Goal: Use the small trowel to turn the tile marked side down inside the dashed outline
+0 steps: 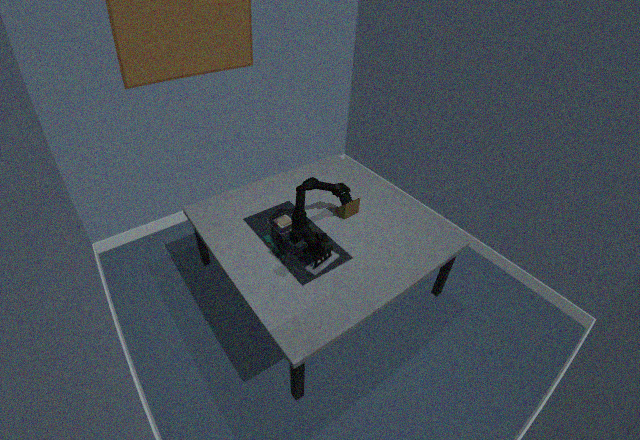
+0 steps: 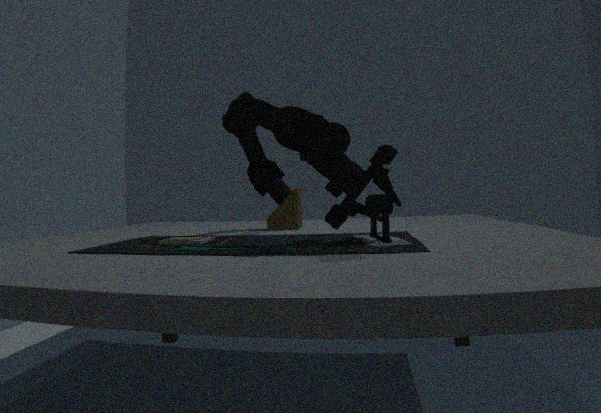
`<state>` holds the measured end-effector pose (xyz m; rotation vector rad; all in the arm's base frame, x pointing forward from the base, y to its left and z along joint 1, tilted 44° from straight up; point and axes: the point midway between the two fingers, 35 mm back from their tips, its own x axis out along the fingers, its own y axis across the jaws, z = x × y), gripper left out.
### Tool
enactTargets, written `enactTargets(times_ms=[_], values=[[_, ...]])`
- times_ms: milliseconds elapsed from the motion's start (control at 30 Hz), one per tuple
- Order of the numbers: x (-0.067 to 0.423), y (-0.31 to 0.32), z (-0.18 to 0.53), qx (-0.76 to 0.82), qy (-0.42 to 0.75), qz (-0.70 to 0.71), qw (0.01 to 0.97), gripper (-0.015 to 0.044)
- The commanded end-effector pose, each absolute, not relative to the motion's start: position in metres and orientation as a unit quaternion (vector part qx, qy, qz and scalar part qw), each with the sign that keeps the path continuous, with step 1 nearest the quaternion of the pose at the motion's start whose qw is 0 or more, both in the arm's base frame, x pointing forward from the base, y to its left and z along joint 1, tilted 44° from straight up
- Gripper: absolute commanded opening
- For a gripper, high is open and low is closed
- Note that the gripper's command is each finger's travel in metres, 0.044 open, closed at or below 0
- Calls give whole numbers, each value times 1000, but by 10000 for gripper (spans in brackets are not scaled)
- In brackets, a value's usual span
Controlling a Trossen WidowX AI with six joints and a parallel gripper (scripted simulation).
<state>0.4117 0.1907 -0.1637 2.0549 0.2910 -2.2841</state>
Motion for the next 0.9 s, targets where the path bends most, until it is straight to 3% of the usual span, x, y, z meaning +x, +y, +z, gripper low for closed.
enactTargets(times_ms=[0,333,700,867], values=[[412,192,-164,666,98,-739,28,289],[412,191,-162,666,98,-739,28,300],[417,188,-102,666,95,-740,27,300],[376,223,-41,667,95,-739,25,300]])
